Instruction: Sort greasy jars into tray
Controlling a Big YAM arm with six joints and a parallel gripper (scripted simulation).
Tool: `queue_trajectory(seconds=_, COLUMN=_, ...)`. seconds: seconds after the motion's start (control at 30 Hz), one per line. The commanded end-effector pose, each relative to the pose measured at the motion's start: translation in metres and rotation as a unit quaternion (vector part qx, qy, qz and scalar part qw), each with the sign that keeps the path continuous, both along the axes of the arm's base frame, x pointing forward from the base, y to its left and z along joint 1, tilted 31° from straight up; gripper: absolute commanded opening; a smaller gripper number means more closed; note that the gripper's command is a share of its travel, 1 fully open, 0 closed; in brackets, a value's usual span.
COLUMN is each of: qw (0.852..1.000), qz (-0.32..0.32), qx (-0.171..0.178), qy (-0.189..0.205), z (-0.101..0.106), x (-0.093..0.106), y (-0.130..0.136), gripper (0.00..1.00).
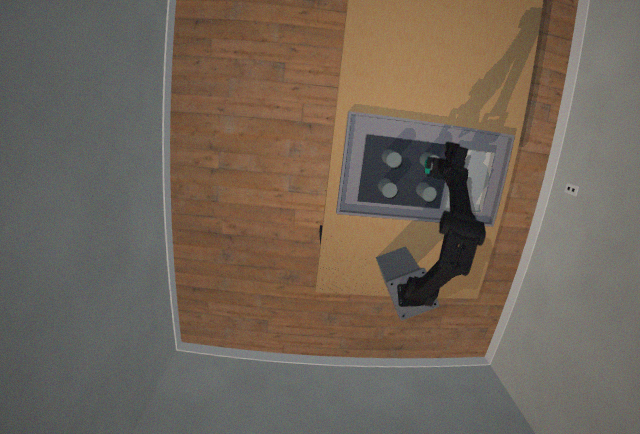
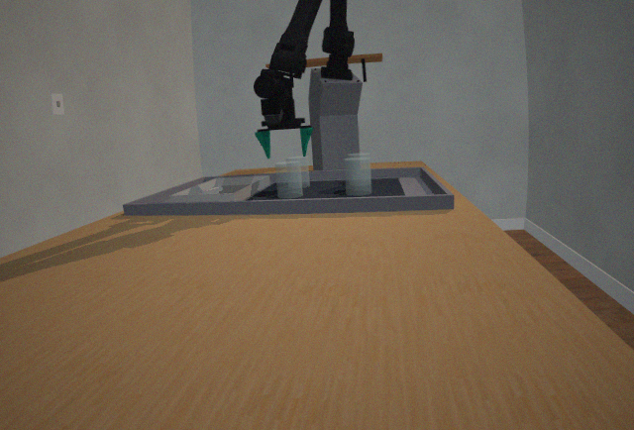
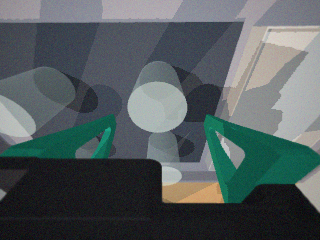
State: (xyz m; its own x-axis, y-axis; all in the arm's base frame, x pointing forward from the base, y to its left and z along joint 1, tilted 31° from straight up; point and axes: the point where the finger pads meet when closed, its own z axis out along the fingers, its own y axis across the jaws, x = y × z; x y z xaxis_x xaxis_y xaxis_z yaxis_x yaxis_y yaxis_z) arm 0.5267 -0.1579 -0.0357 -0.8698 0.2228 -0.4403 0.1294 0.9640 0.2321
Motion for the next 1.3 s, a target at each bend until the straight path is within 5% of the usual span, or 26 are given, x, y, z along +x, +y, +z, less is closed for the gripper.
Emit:
queue_trajectory(seconds=0.0, qw=1.0, qz=0.001, qx=-0.002, qy=-0.008, z=0.006, x=0.013, y=0.002, gripper=1.0)
queue_trajectory(seconds=0.8, qw=1.0, qz=0.001, qx=-0.002, qy=-0.008, z=-0.031, x=0.035, y=0.008, gripper=1.0)
queue_trajectory(seconds=1.27, qw=1.0, qz=0.001, qx=-0.002, qy=-0.008, z=-0.032, x=0.038, y=0.01, gripper=1.0)
